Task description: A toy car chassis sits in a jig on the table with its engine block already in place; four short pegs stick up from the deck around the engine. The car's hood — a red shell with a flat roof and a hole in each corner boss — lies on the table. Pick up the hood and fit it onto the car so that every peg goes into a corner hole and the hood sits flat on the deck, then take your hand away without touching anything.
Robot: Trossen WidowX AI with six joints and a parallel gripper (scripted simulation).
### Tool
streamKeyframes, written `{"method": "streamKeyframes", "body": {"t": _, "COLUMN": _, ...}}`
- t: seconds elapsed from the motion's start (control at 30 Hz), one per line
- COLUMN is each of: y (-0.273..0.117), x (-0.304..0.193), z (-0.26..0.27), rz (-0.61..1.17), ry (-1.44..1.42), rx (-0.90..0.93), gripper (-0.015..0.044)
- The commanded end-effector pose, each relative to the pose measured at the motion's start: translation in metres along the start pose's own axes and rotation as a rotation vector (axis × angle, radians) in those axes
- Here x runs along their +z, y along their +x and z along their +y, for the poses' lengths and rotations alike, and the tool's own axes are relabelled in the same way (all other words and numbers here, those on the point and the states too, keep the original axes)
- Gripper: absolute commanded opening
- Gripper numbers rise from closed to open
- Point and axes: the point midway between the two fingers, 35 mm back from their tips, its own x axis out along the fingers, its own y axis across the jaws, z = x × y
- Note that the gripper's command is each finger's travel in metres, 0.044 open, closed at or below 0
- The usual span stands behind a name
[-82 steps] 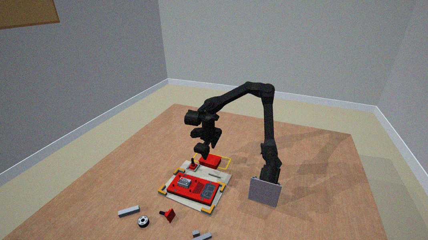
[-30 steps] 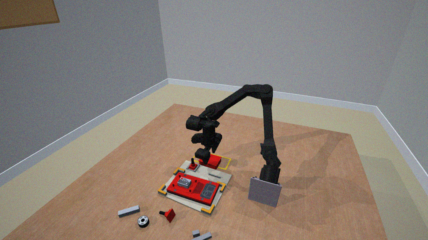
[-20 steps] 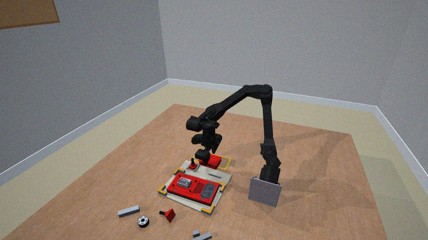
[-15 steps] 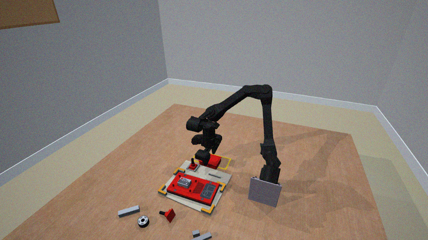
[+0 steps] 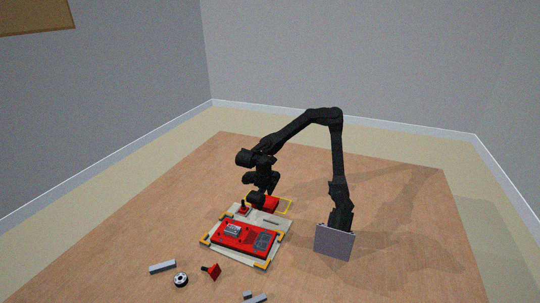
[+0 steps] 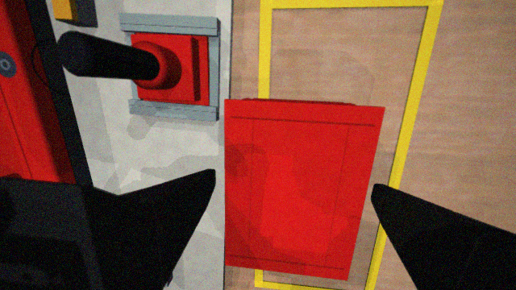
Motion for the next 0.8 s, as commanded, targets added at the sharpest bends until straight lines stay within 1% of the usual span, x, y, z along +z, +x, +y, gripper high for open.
{"method": "streamKeyframes", "body": {"t": 0.0, "y": 0.0, "x": 0.0, "z": 0.0, "rz": -0.001, "ry": 0.0, "rx": 0.0, "gripper": 0.0387}}
{"method": "streamKeyframes", "body": {"t": 0.07, "y": 0.0, "x": 0.0, "z": 0.0, "rz": -0.001, "ry": 0.0, "rx": 0.0, "gripper": 0.0335}}
{"method": "streamKeyframes", "body": {"t": 0.37, "y": 0.0, "x": 0.0, "z": 0.0, "rz": -0.001, "ry": 0.0, "rx": 0.0, "gripper": 0.0275}}
{"method": "streamKeyframes", "body": {"t": 0.7, "y": -0.012, "x": 0.0, "z": 0.0, "rz": 0.0, "ry": 0.0, "rx": 0.001, "gripper": 0.0013}}
{"method": "streamKeyframes", "body": {"t": 0.73, "y": -0.015, "x": 0.0, "z": 0.0, "rz": 0.0, "ry": 0.0, "rx": 0.001, "gripper": 0.0}}
{"method": "streamKeyframes", "body": {"t": 0.77, "y": -0.017, "x": 0.0, "z": 0.0, "rz": 0.0, "ry": 0.0, "rx": 0.001, "gripper": 0.0}}
